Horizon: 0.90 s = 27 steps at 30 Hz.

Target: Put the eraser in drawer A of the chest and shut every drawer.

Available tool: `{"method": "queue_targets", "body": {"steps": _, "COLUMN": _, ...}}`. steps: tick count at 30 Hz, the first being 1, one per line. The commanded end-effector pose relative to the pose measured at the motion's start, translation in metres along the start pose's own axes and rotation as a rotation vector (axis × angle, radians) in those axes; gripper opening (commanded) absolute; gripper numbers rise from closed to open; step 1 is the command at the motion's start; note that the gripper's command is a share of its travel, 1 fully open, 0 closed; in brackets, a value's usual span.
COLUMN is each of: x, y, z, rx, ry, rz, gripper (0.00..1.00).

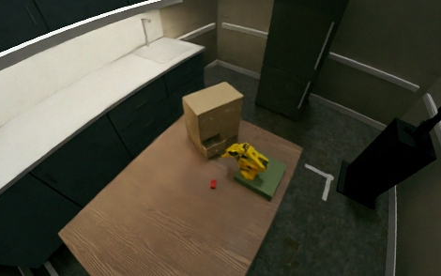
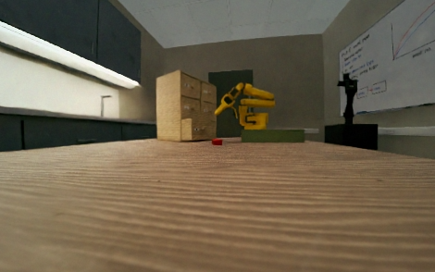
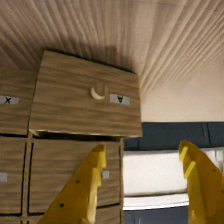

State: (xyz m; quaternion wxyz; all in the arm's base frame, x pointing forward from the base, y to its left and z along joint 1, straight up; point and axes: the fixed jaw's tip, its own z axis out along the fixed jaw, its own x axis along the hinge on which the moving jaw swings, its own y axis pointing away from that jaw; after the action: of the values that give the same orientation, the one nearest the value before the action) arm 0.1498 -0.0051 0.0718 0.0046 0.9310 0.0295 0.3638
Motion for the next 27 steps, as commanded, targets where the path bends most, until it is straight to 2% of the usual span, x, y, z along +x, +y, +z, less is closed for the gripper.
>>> {"method": "queue_targets", "body": {"steps": 1, "x": -0.004, "y": -0.003, "z": 0.004, "rx": 0.012, "ry": 0.009, "rz": -0.023, "gripper": 0.25}}
{"method": "queue_targets", "body": {"steps": 15, "x": -0.004, "y": -0.003, "z": 0.004, "rx": 0.012, "ry": 0.009, "rz": -0.023, "gripper": 0.21}}
{"method": "queue_targets", "body": {"steps": 27, "x": 0.002, "y": 0.005, "z": 0.032, "rx": -0.019, "ry": 0.032, "rz": 0.014, "gripper": 0.21}}
